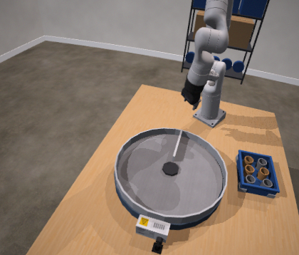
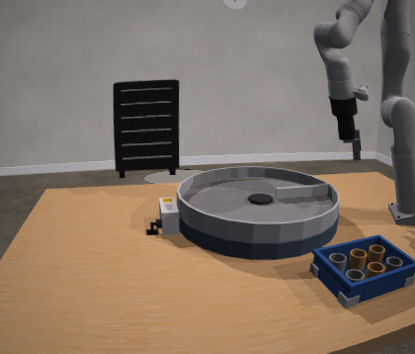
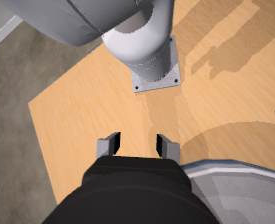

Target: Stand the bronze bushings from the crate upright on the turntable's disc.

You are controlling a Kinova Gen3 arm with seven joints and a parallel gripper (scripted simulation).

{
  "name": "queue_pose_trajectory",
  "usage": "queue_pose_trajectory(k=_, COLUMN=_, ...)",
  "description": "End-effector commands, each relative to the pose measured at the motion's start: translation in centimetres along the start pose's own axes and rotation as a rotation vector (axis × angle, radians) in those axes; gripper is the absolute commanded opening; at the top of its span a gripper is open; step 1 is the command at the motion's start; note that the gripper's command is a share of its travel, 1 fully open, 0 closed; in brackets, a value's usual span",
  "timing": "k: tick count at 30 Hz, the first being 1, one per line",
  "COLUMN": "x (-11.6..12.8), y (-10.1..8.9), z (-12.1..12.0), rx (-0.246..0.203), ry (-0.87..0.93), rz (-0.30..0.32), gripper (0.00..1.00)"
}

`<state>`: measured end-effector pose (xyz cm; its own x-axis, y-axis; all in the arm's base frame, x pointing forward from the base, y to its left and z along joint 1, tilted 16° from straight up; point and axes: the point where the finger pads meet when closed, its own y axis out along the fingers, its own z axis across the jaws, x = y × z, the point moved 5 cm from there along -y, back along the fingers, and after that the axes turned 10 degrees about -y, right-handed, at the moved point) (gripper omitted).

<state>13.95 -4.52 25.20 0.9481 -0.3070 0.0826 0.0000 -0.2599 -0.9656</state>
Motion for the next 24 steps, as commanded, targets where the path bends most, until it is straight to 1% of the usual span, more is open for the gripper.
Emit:
queue_pose_trajectory(k=1, x=0.0, y=0.0, z=0.0, rx=0.000, ry=0.000, rz=-0.001, gripper=1.00)
queue_pose_trajectory(k=17, x=0.0, y=0.0, z=0.0, rx=0.000, ry=0.000, rz=-0.001, gripper=1.00)
queue_pose_trajectory(k=19, x=0.2, y=-0.1, z=0.1, rx=0.005, ry=0.003, rz=-0.002, gripper=1.00)
queue_pose_trajectory(k=21, x=1.3, y=-0.7, z=0.5, rx=0.034, ry=0.016, rz=-0.012, gripper=1.00)
queue_pose_trajectory(k=24, x=5.1, y=-2.6, z=1.2, rx=0.115, ry=0.059, rz=-0.052, gripper=1.00)
